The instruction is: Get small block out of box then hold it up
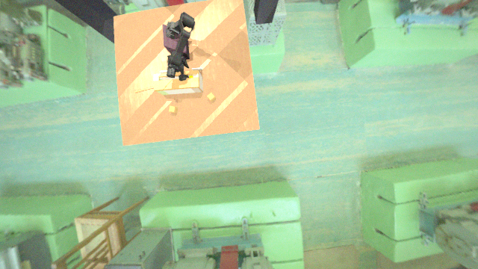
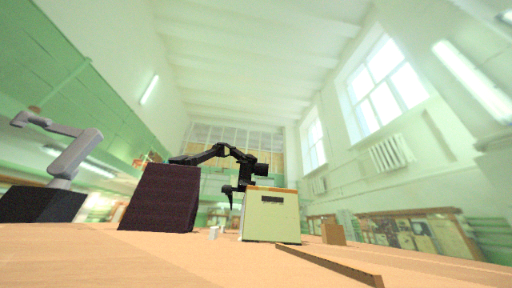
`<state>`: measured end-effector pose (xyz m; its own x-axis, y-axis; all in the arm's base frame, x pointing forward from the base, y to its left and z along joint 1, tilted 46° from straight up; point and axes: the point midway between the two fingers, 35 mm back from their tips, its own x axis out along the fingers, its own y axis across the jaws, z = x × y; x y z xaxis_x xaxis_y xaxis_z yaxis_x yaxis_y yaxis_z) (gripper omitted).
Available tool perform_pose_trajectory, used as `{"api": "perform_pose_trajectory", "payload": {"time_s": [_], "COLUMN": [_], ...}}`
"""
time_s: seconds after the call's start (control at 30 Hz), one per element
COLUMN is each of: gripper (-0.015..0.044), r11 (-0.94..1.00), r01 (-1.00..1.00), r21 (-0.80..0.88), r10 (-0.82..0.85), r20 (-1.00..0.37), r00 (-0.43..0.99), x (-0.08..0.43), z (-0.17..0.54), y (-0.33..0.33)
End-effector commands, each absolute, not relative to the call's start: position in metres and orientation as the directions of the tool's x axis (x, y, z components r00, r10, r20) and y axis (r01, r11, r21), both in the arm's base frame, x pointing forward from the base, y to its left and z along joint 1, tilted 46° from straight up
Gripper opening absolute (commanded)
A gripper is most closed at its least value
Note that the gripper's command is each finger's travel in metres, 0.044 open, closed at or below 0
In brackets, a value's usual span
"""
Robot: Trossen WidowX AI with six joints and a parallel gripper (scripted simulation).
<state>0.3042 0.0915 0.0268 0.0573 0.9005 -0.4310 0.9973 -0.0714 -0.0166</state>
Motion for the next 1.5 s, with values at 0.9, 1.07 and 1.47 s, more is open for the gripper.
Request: {"api": "perform_pose_trajectory", "payload": {"time_s": [0.9, 1.07, 1.47], "gripper": [0.0295, 0.0285, 0.0285], "r11": [0.058, 0.356, 0.575], "r01": [0.967, 0.649, -0.668], "r21": [0.247, 0.672, 0.473], "r10": [0.884, 0.844, 0.744], "r20": [-0.464, -0.529, -0.642], "r00": [0.065, 0.085, 0.186], "x": [0.299, 0.293, 0.282], "z": [0.082, 0.088, 0.106], "y": [0.059, 0.065, 0.077]}}
